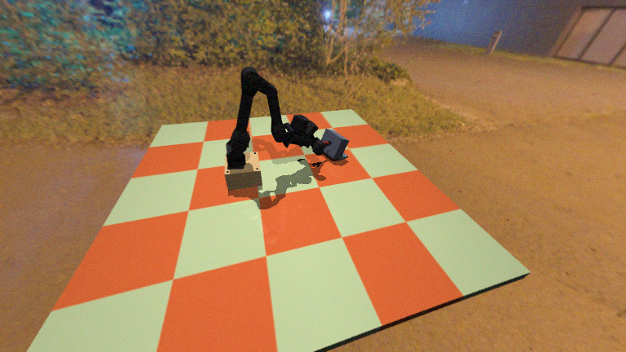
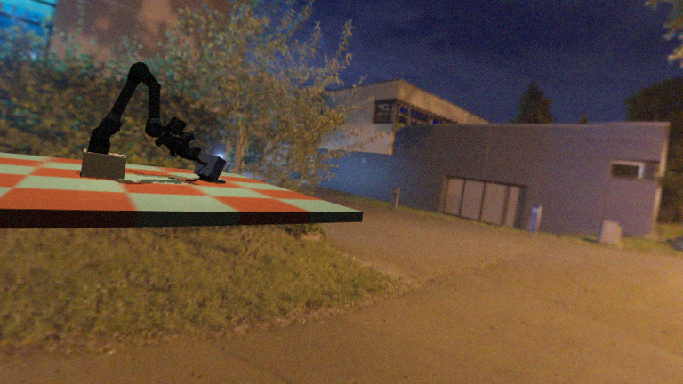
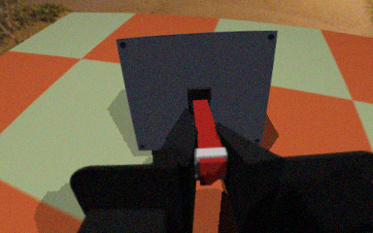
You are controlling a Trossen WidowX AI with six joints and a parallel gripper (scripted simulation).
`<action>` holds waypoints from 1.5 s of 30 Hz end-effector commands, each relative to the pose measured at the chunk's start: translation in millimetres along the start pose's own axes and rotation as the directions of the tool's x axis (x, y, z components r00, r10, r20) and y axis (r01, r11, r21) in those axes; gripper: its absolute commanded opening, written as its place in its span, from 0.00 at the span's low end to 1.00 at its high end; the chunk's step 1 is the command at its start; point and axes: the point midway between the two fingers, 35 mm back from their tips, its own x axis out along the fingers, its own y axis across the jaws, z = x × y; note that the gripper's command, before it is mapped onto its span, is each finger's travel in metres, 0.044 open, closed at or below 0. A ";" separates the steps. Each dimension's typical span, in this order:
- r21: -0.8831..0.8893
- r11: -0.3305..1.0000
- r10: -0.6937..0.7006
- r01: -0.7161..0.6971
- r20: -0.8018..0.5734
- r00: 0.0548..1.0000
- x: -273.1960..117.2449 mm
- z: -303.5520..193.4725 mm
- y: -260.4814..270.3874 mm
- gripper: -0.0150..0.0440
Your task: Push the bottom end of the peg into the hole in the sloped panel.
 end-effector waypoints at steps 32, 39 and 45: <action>-0.003 1.000 0.002 -0.002 0.009 1.000 5.7 5.3 -0.5 0.25; -0.003 1.000 0.002 -0.002 0.009 1.000 6.7 5.3 -0.3 0.25; -0.003 1.000 0.002 -0.002 0.009 1.000 7.3 5.5 -0.5 0.25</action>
